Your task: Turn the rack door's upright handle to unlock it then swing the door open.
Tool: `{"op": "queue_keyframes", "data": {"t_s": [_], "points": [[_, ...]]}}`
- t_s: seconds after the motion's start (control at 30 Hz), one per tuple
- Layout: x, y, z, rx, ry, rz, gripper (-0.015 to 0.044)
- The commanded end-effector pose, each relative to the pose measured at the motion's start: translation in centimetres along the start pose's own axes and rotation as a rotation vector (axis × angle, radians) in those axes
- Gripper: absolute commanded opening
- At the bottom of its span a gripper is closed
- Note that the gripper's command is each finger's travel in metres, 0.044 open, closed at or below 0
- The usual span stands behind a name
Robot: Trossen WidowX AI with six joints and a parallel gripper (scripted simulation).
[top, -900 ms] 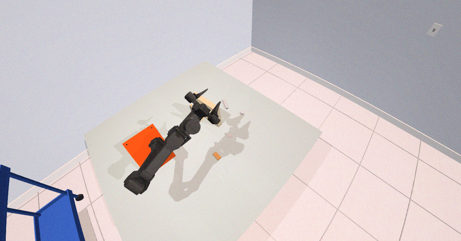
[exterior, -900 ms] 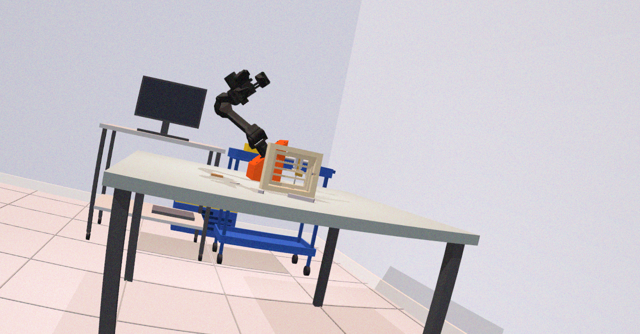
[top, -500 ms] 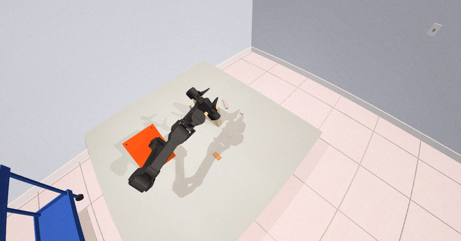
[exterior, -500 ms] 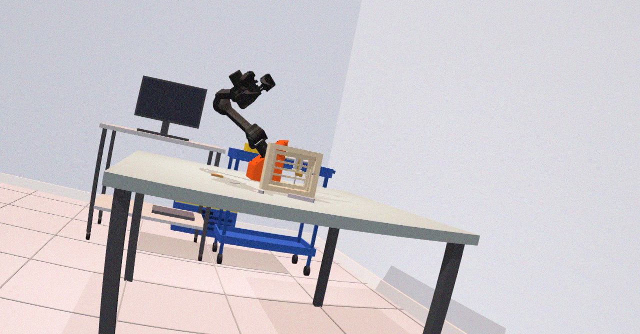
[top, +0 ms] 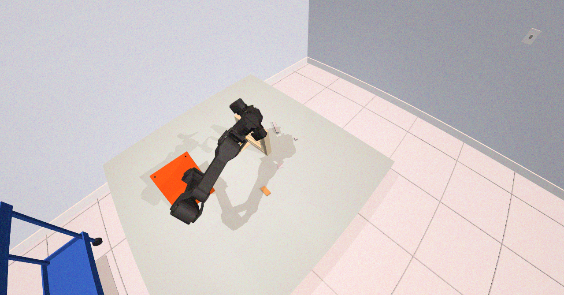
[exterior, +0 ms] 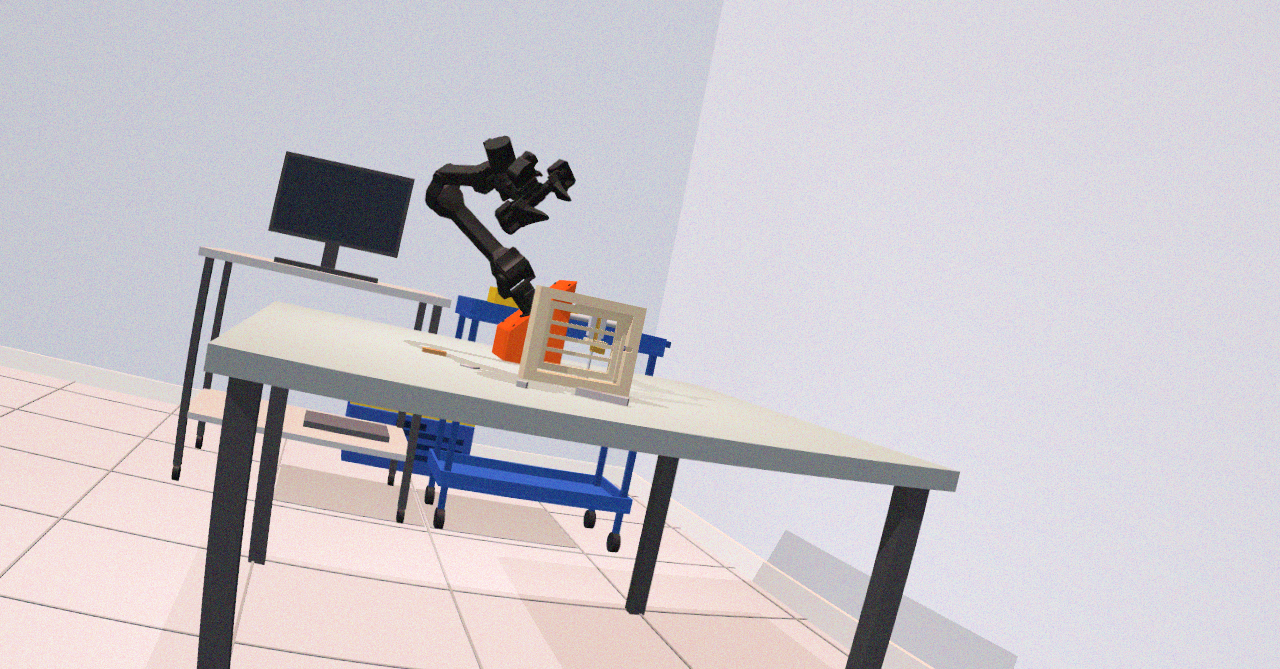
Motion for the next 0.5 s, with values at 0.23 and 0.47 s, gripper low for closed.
{"op": "queue_keyframes", "data": {"t_s": [0.23,0.47], "points": [[1.8,-1.4,3.8,0.266,-0.08,0.011,0.0281],[2.9,-2.6,5.8,0.419,-0.143,-0.003,0.0281]]}}
Point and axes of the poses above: the point midway between the two fingers, 35 mm back from their tips, its own z axis out along the fingers, its own x axis across the jaws, y = z × x, the point moved 10 cm from there along -z, back along the fingers, and after that the axes turned 5 degrees about -z, right-handed, at the moved point
